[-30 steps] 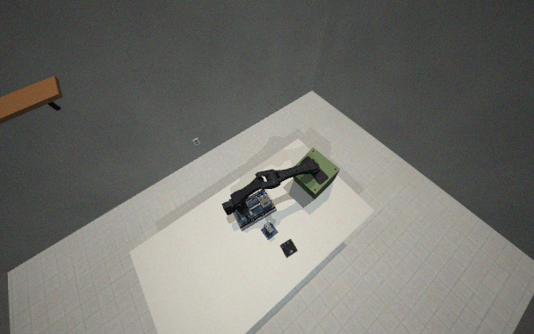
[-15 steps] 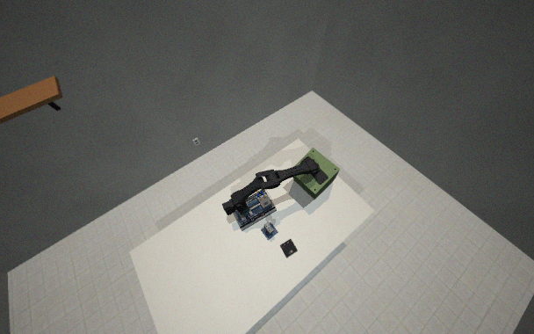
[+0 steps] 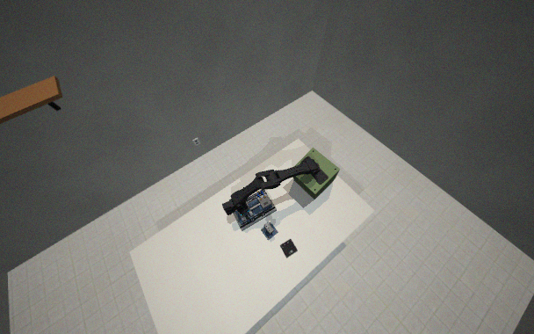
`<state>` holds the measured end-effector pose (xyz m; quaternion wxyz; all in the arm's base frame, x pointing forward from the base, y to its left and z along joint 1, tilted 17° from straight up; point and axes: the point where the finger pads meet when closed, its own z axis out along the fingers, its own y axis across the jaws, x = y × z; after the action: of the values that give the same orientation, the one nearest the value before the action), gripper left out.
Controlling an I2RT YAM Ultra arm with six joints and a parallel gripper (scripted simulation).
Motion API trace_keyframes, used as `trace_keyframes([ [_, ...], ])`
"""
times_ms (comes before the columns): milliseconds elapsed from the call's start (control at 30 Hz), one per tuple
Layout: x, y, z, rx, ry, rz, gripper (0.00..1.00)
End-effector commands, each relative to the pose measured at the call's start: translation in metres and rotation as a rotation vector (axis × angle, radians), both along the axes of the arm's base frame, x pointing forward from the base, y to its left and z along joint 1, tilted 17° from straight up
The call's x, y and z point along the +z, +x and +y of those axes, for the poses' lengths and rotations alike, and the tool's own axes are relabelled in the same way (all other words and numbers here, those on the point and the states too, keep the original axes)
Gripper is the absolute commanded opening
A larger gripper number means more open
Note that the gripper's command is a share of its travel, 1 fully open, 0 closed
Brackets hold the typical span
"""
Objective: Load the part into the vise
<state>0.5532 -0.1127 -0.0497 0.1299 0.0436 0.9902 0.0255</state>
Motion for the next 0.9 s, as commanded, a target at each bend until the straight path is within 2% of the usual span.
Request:
trace_keyframes([
  [0,0.0319,0.0190,-0.0051,-0.005,-0.020,-0.082,0.00],
  [700,0.0318,0.0190,-0.0051,-0.005,-0.020,-0.082,0.00],
  [867,0.0226,0.0184,-0.0045,-0.005,-0.017,-0.072,0.00],
])
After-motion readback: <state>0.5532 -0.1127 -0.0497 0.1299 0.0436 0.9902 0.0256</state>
